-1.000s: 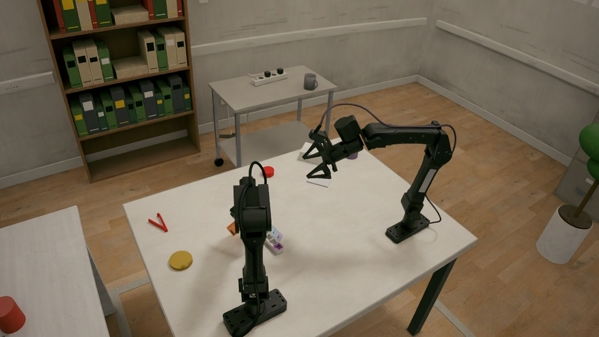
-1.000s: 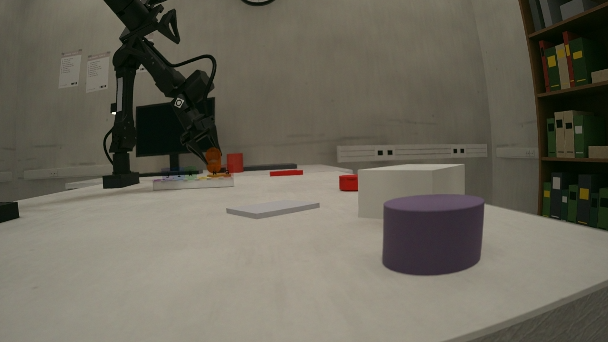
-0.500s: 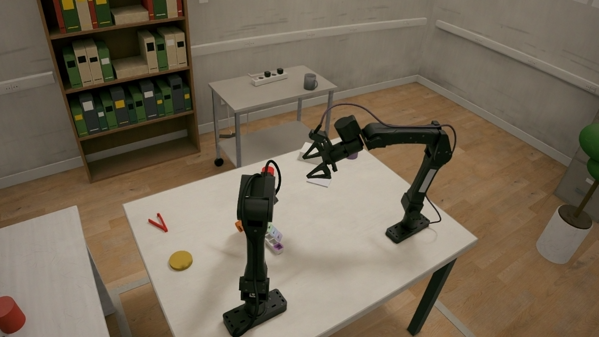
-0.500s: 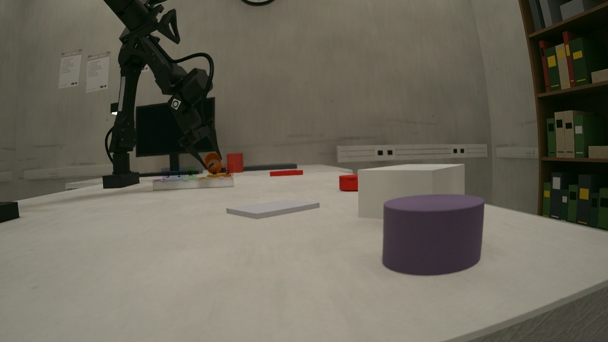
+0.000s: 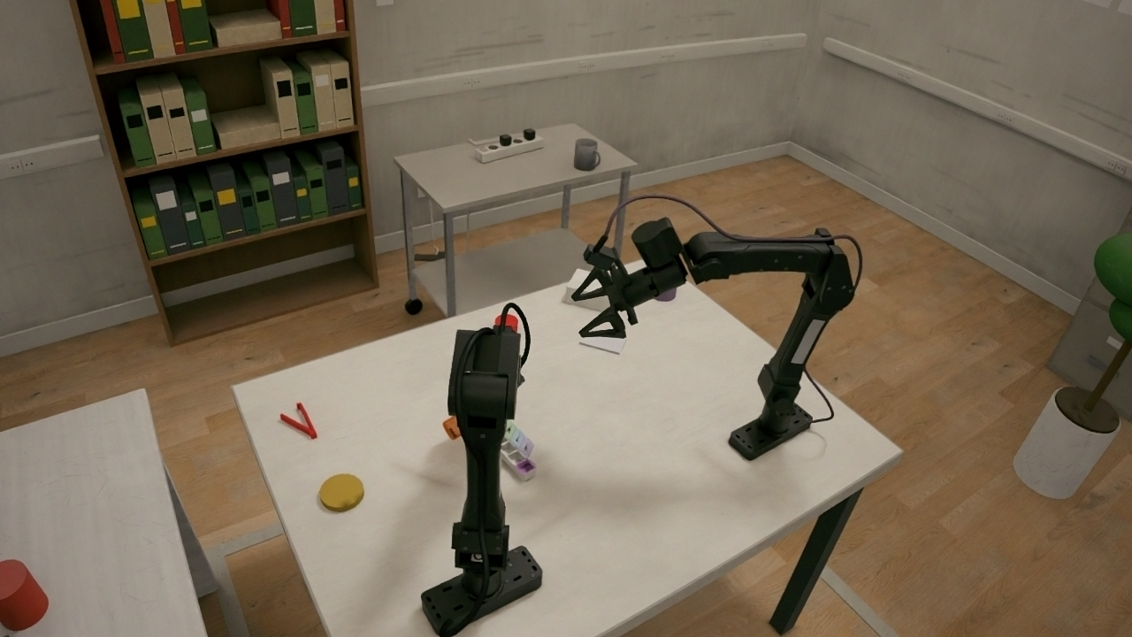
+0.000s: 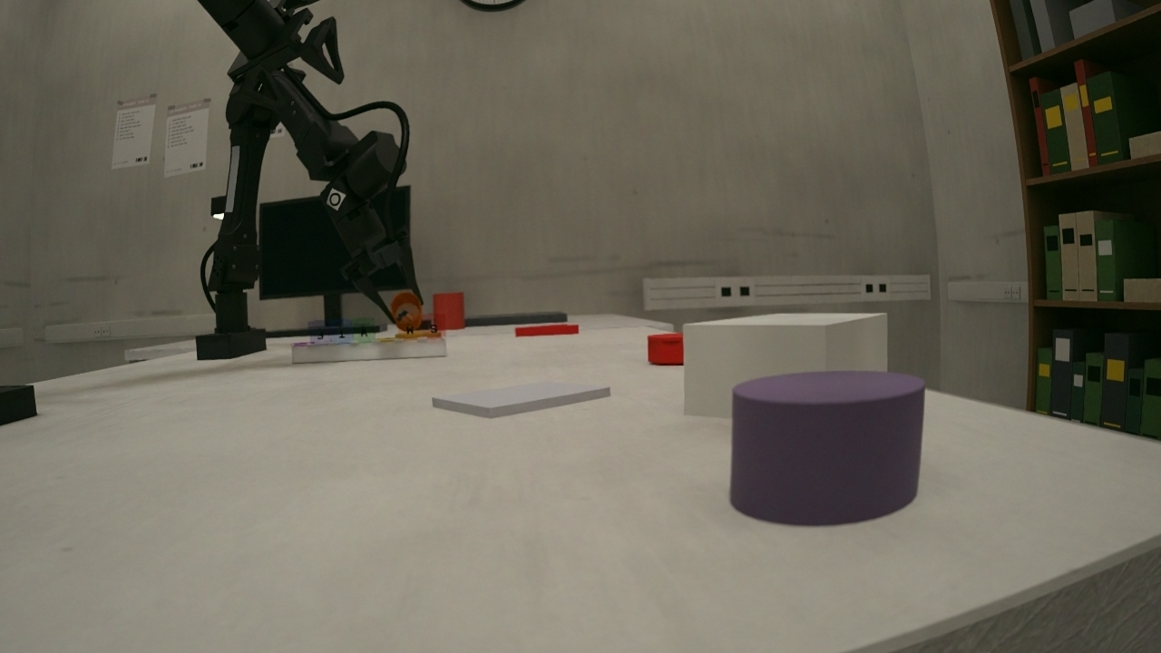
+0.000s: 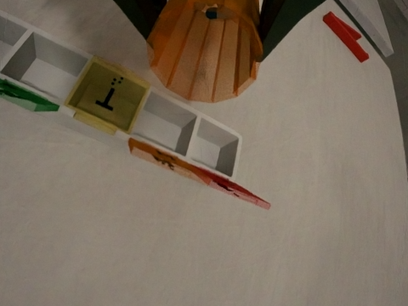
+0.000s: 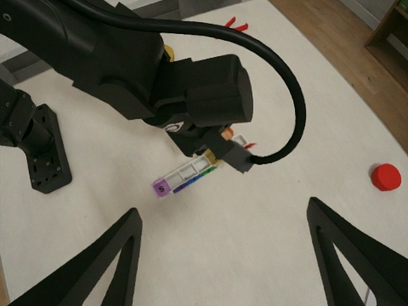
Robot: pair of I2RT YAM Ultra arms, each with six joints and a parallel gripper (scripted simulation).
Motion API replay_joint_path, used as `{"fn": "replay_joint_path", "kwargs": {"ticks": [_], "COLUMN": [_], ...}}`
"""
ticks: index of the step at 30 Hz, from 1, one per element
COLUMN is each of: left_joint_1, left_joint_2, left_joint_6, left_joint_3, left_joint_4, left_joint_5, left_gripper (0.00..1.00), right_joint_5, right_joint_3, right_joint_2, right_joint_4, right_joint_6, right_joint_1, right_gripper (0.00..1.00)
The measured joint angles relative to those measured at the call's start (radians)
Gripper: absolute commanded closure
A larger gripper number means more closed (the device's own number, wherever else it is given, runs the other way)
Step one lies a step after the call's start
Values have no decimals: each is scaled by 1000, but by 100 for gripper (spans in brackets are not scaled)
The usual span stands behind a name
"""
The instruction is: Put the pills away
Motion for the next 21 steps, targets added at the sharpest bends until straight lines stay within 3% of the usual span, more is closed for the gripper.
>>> {"fn": "replay_joint_path", "kwargs": {"ticks": [12, 21], "left_joint_1": [-75, -77], "left_joint_2": [126, 133], "left_joint_6": [-16, -28], "left_joint_3": [148, 161], "left_joint_4": [-139, -186], "left_joint_5": [-148, -179], "left_gripper": [64, 64], "right_joint_5": [0, 0], "right_joint_3": [0, 0], "right_joint_2": [0, 0], "right_joint_4": [0, 0], "right_joint_6": [0, 0], "right_joint_1": [0, 0], "right_gripper": [0, 0]}}
